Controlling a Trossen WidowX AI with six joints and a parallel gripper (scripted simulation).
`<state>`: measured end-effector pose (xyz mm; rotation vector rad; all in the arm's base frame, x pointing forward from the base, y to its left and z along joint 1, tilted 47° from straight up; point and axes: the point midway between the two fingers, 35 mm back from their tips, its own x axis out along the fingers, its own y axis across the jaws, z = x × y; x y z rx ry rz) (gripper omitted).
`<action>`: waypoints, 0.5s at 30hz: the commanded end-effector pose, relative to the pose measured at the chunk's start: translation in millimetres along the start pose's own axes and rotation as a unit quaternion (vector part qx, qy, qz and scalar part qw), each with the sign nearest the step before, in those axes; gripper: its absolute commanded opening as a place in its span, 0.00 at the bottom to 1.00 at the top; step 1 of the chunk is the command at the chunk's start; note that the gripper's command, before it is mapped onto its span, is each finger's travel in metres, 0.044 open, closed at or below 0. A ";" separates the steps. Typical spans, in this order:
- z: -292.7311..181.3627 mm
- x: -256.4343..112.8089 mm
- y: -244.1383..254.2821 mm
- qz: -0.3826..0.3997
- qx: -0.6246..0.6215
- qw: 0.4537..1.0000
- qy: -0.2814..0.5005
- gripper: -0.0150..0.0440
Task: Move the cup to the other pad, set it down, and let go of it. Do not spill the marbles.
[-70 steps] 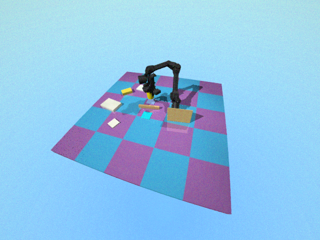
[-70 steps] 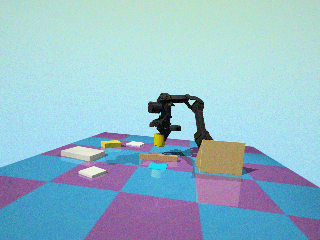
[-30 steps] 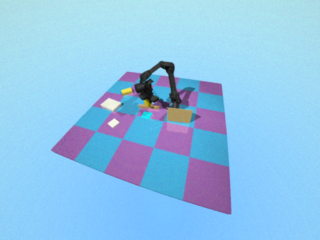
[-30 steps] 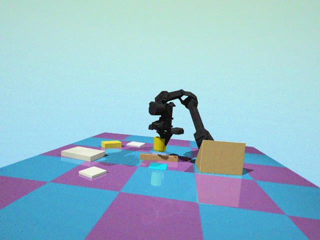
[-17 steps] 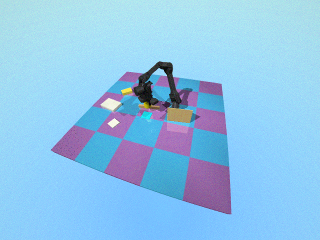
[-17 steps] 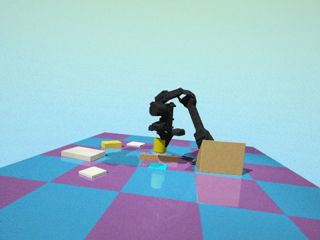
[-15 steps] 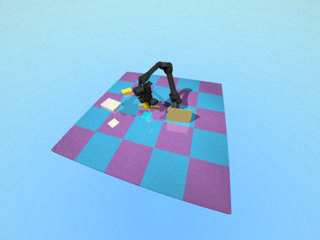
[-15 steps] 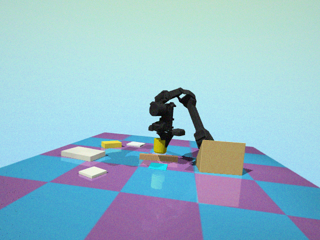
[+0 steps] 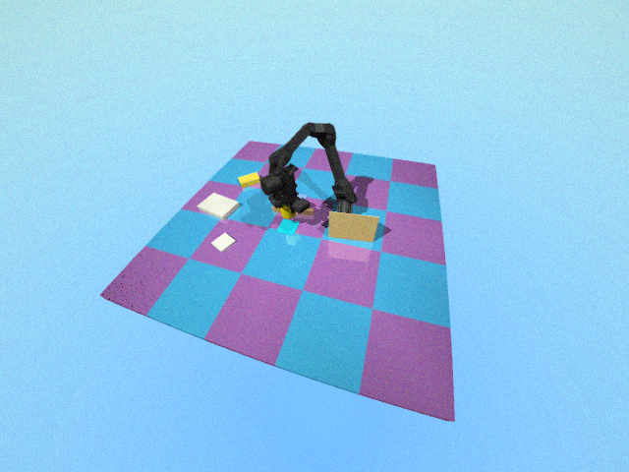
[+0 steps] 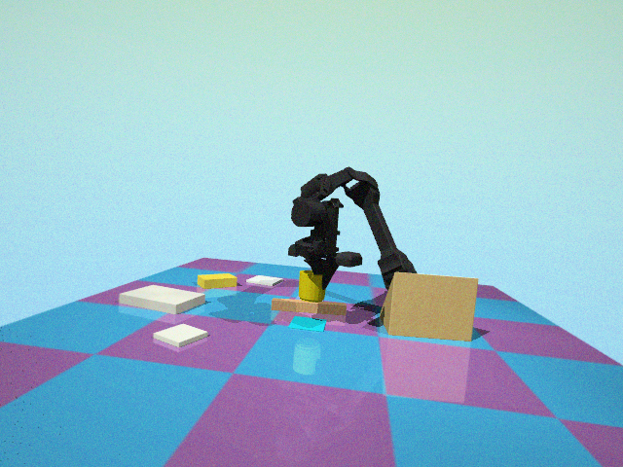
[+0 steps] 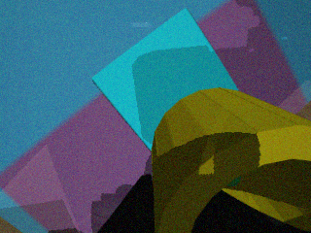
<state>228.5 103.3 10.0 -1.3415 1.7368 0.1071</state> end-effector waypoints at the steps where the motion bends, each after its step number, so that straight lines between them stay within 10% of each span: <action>1: 10.1 -3.1 4.8 0.001 0.004 1.000 -0.006 0.25; 15: 20.7 1.1 12.8 0.001 0.004 1.000 -0.006 0.25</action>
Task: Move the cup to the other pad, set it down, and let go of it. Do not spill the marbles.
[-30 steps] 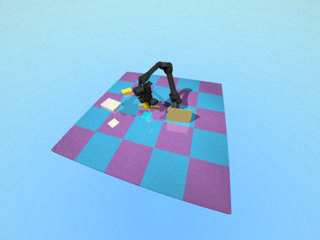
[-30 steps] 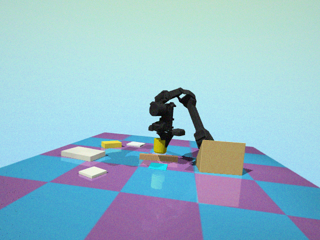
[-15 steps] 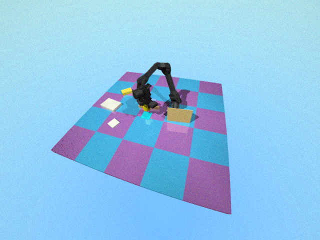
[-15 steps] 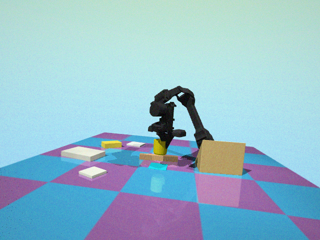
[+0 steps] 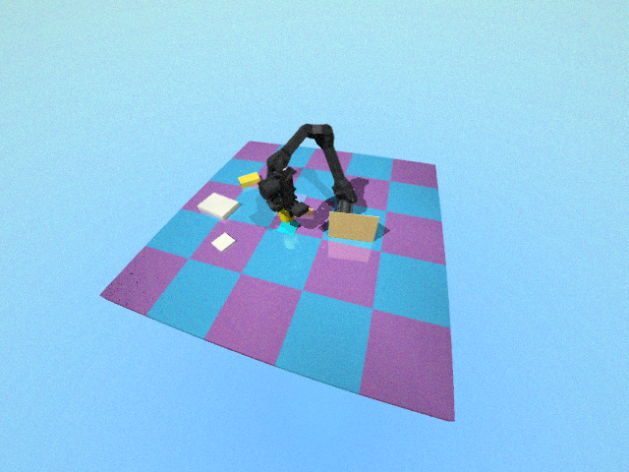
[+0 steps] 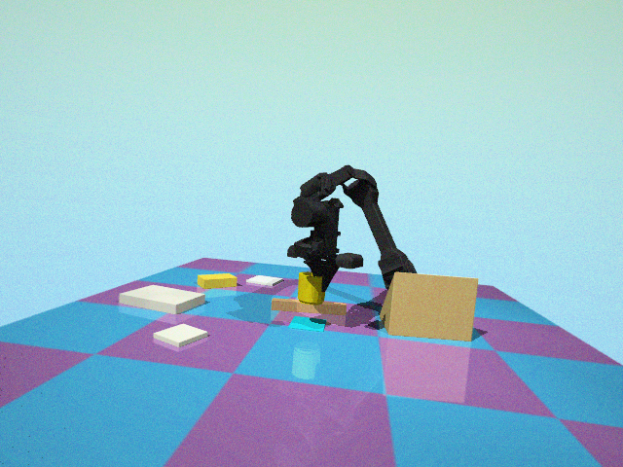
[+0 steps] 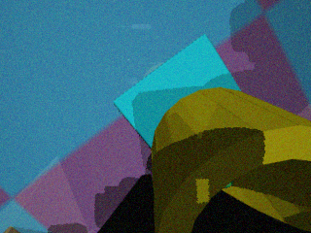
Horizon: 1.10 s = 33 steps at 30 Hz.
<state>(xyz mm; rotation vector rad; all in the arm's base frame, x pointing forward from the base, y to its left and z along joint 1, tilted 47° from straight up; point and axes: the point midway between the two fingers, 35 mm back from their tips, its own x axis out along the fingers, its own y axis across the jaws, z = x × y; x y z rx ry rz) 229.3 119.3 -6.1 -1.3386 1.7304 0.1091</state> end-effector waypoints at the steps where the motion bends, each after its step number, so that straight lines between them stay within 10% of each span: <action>1: 2.0 2.9 -0.1 0.001 0.003 1.000 -0.002 0.25; 33: 2.6 45.3 -0.1 0.000 0.003 1.000 -0.002 0.25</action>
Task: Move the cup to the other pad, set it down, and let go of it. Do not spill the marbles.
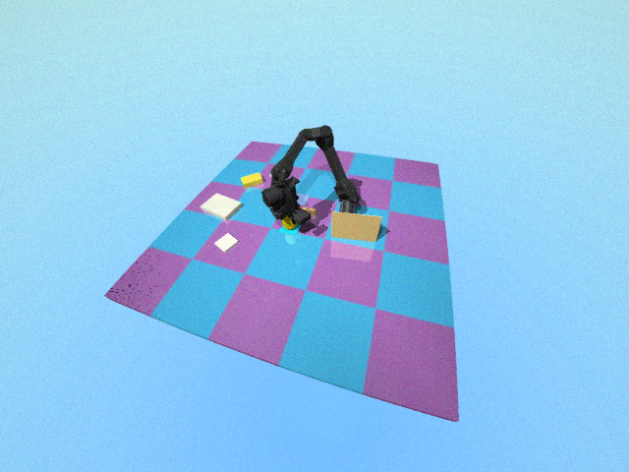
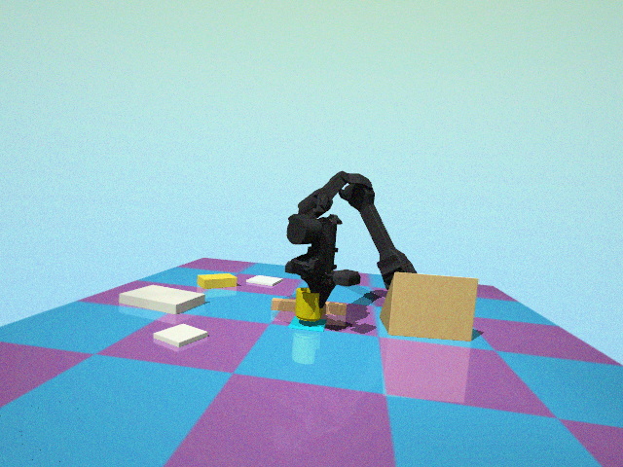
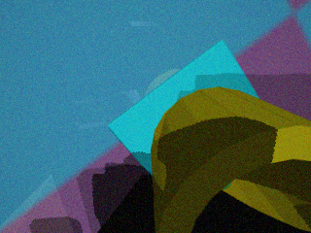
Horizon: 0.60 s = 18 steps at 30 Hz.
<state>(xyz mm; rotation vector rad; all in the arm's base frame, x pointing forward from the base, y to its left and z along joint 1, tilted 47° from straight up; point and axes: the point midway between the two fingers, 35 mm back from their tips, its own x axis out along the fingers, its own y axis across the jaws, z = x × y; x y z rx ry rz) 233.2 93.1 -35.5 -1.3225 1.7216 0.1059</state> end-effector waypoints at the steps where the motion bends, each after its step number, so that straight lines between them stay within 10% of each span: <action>1: -2.2 7.3 0.9 -0.002 -0.004 1.000 0.003 0.25; 18: -0.9 7.7 0.2 0.000 0.000 1.000 0.001 0.25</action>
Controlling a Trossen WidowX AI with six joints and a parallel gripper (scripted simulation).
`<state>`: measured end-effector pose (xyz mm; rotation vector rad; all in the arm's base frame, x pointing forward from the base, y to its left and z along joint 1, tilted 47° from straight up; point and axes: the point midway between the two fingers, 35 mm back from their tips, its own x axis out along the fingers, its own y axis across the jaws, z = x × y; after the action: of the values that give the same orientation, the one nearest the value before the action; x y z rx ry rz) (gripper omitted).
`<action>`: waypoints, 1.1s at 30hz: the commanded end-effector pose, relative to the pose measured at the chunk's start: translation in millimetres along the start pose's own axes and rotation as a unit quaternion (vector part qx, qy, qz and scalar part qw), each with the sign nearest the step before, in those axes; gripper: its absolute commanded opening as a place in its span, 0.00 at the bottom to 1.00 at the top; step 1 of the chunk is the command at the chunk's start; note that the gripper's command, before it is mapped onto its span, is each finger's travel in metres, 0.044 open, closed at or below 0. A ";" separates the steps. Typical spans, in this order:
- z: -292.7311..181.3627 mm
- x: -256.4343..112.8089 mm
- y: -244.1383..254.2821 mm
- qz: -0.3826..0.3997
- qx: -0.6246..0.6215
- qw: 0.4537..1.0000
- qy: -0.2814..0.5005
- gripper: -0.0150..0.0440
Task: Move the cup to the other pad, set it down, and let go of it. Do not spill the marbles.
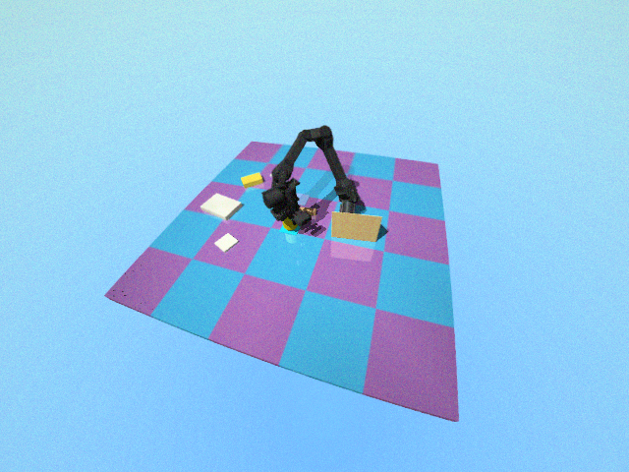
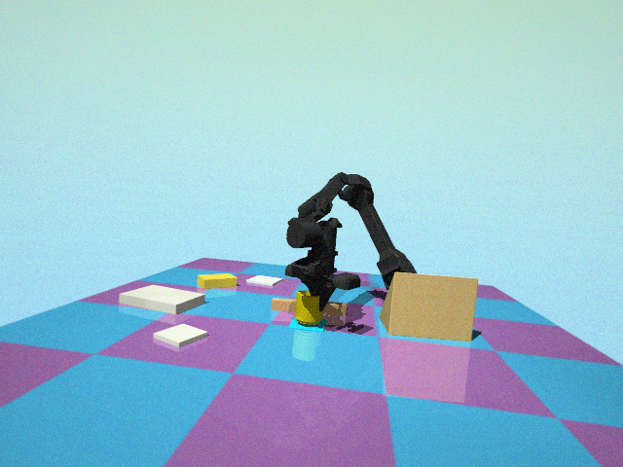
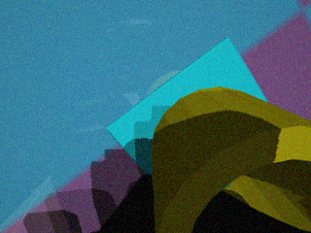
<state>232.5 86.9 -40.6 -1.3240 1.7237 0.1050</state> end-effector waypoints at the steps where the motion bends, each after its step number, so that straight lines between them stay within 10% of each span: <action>1: 0.1 -0.3 -0.1 0.000 0.000 1.000 0.000 0.25; 7: 0.1 -0.3 -0.1 0.000 0.000 1.000 0.000 0.50; 33: 0.5 -26.3 0.1 0.000 -0.002 1.000 0.000 0.50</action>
<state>230.5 99.9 -26.5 -1.3357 1.7333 0.1066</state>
